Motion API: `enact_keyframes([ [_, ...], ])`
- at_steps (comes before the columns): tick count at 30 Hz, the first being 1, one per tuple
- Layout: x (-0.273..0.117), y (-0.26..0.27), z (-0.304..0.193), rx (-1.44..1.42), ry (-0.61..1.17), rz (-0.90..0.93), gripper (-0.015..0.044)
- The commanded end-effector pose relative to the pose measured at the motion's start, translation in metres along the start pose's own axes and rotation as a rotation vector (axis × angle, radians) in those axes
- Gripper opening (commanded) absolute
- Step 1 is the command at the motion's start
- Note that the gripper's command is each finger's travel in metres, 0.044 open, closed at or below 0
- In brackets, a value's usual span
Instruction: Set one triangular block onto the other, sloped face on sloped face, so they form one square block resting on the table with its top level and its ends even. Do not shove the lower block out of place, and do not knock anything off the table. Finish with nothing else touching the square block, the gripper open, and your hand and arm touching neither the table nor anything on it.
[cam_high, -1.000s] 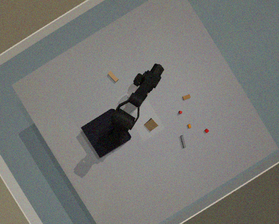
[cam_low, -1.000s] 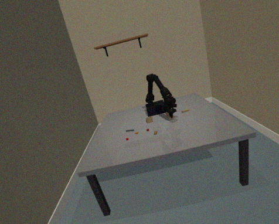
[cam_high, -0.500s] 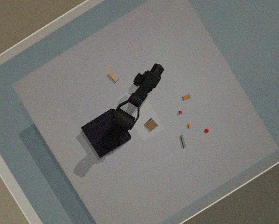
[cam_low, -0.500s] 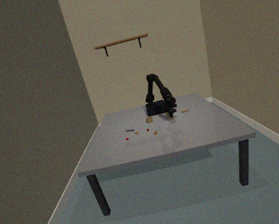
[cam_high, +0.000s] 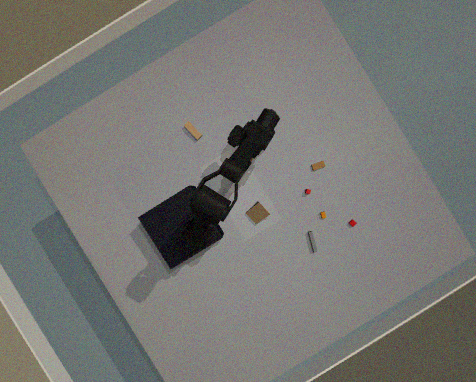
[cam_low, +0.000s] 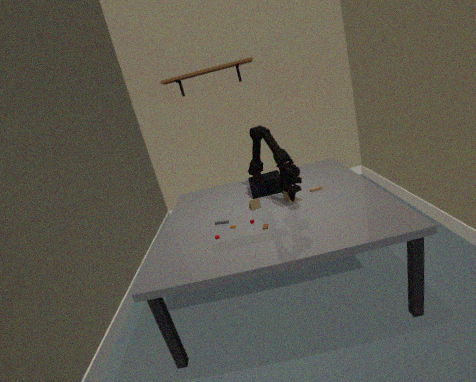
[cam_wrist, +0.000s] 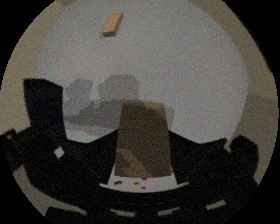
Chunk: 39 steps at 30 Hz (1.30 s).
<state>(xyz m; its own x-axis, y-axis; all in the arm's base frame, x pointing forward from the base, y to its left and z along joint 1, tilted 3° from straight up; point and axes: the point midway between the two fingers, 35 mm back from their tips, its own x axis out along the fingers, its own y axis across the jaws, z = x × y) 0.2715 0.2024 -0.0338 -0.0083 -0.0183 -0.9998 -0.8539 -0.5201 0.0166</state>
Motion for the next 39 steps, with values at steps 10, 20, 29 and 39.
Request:
enact_keyframes([
  [10,0.000,0.000,0.000,-0.006,0.003,0.001,0.0000],
  [20,0.000,0.000,0.000,-0.006,0.003,0.001,0.0000],
  [29,0.007,0.000,0.000,0.000,0.000,0.001,0.0000],
  [39,0.023,0.000,0.000,0.001,0.000,0.002,0.0000],
])
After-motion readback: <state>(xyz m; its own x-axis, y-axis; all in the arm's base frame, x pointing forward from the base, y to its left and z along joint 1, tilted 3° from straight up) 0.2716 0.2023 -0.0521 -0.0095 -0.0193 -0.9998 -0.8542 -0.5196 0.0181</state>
